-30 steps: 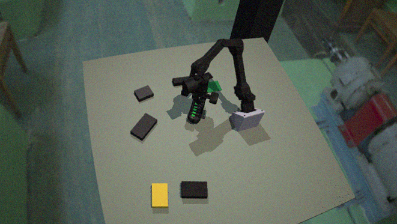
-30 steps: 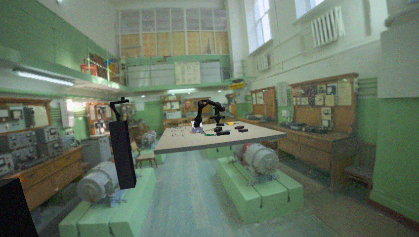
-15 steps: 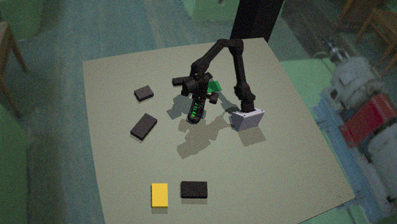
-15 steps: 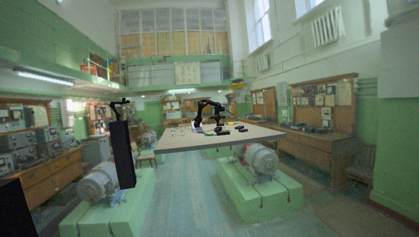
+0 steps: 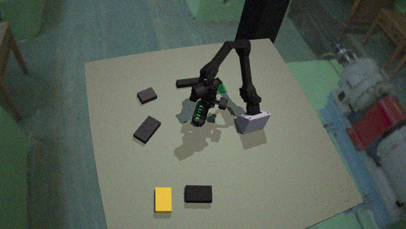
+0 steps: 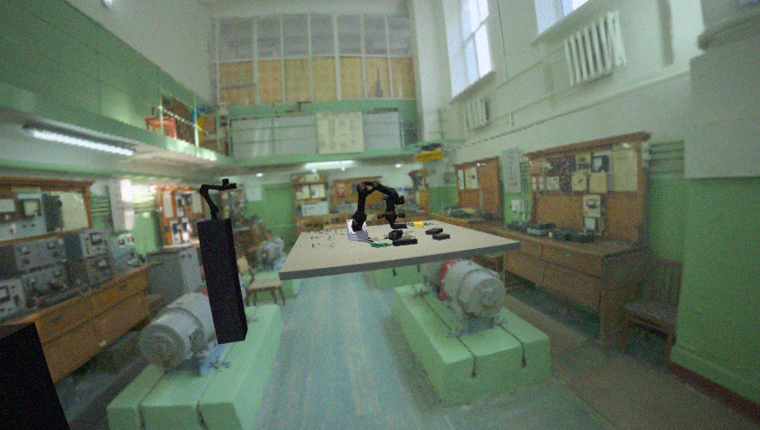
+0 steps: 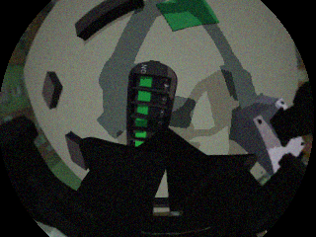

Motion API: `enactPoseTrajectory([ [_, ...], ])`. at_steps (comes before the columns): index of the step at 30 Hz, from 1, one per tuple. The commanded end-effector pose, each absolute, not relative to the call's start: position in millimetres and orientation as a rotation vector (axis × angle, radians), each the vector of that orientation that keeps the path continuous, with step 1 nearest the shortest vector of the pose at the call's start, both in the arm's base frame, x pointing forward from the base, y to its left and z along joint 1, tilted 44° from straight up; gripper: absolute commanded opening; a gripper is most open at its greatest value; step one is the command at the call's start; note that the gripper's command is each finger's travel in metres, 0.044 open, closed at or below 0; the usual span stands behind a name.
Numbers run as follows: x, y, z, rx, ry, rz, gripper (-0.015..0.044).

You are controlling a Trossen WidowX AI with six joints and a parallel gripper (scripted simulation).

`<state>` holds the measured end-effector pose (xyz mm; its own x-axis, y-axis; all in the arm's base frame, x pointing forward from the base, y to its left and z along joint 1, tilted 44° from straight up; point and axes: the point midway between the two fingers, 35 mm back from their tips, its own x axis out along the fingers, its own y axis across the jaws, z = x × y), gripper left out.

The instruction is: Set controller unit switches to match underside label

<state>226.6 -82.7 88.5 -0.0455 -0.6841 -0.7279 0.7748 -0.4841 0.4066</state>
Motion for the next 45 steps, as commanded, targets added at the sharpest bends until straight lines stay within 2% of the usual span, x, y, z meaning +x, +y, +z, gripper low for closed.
enactPoseTrajectory([
  [1, 209, -83, 73, 1.133, 0.113, -1.748, 0.0],
  [16, 212, -83, 74, 1.125, 0.119, -1.747, 0.0],
  [23, 211, -111, 143, 1.132, 0.111, -1.747, 0.0184],
  [33, 211, -116, 141, 1.133, 0.111, -1.747, 0.044],
  [45, 212, -128, 127, 1.131, 0.118, -1.744, 0.044],
])
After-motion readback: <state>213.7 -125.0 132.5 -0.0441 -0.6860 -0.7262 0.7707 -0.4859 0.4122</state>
